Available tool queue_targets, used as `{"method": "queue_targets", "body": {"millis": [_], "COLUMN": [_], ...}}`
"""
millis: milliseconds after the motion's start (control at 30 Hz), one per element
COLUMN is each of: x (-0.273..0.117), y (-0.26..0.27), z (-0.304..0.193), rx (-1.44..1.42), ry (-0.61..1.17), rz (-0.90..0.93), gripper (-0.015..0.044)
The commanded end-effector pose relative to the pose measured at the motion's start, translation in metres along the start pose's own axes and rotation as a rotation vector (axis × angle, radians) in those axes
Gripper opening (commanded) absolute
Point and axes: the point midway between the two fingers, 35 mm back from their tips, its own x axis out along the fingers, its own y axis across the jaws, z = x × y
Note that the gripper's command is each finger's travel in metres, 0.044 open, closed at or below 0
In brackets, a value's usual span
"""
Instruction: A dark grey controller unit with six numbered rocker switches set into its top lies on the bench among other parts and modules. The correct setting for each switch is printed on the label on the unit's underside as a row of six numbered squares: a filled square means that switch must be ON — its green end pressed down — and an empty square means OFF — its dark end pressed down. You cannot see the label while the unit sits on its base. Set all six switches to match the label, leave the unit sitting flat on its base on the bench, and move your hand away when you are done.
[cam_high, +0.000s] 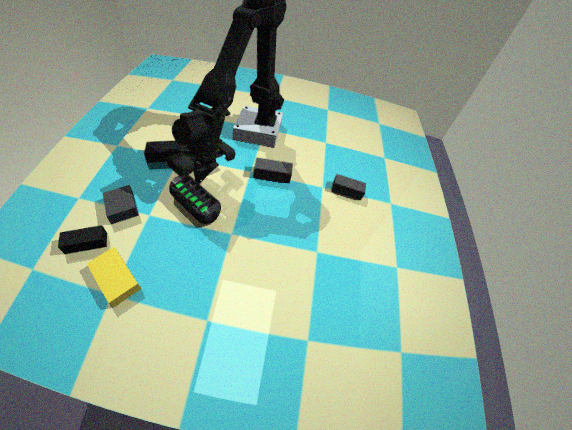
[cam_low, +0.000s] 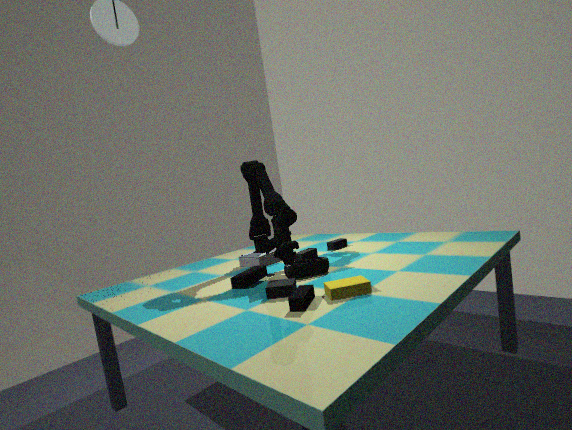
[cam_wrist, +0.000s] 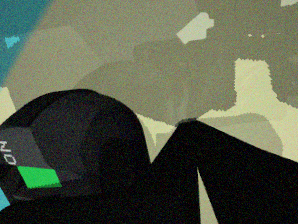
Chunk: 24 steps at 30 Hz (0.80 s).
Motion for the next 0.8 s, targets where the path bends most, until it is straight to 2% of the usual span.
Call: {"method": "queue_targets", "body": {"millis": [0,767], "x": [0.0010,0.0035], "y": [0.0008,0.0096], "z": [-0.0005,-0.0005], "rx": [-0.004,-0.004], "ry": [0.003,0.003], "rz": [0.001,0.002], "gripper": [0.0000,0.0000]}}
